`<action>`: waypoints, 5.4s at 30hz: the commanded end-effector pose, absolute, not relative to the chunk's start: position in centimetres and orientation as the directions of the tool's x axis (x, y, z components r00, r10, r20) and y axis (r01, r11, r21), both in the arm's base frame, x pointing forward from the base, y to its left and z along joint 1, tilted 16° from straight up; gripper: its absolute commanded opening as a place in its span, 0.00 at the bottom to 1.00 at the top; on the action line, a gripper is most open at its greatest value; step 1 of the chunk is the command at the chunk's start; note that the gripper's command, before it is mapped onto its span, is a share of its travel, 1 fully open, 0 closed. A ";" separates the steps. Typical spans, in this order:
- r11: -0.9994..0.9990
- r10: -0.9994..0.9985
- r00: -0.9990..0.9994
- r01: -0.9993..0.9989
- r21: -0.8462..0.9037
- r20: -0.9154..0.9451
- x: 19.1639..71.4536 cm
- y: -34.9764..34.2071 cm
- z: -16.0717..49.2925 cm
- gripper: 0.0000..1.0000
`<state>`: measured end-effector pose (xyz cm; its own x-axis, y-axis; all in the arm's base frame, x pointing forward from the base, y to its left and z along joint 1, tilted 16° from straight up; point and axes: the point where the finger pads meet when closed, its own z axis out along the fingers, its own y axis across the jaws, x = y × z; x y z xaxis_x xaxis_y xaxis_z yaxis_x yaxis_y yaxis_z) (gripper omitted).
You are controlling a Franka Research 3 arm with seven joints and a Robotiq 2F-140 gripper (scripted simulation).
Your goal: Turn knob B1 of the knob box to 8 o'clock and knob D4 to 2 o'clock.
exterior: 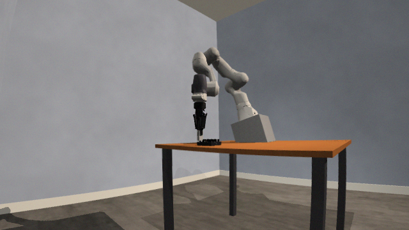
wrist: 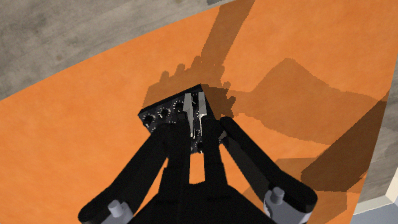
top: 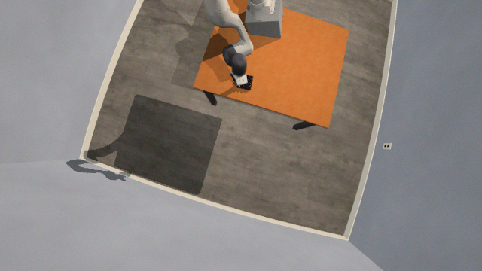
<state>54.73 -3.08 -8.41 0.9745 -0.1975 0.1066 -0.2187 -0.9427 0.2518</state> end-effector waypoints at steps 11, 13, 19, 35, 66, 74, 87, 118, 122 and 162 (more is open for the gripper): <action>-0.950 -0.158 0.983 -0.177 0.258 0.094 54.8 -3.1 -8.4 0.12; -0.950 -0.158 0.983 -0.177 0.258 0.094 54.8 -3.1 -8.4 0.12; -0.950 -0.158 0.983 -0.177 0.258 0.094 54.8 -3.1 -8.4 0.12; -0.950 -0.158 0.983 -0.177 0.257 0.094 54.8 -3.1 -8.4 0.12; -0.950 -0.158 0.983 -0.177 0.257 0.094 54.6 -2.1 -4.8 0.12; -0.950 -0.158 0.983 -0.177 0.257 0.094 54.6 -2.0 -4.5 1.00; -0.950 -0.158 0.983 -0.177 0.258 0.094 54.3 -0.6 0.4 1.00; -0.950 -0.158 0.983 -0.177 0.257 0.094 54.1 0.6 4.8 1.00; -0.950 -0.158 0.983 -0.177 0.257 0.094 54.1 0.6 4.8 1.00; -0.950 -0.158 0.983 -0.177 0.257 0.094 54.1 0.6 4.8 1.00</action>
<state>54.19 0.57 4.77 0.9827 -0.1578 0.0965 -0.1778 -0.9497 0.2577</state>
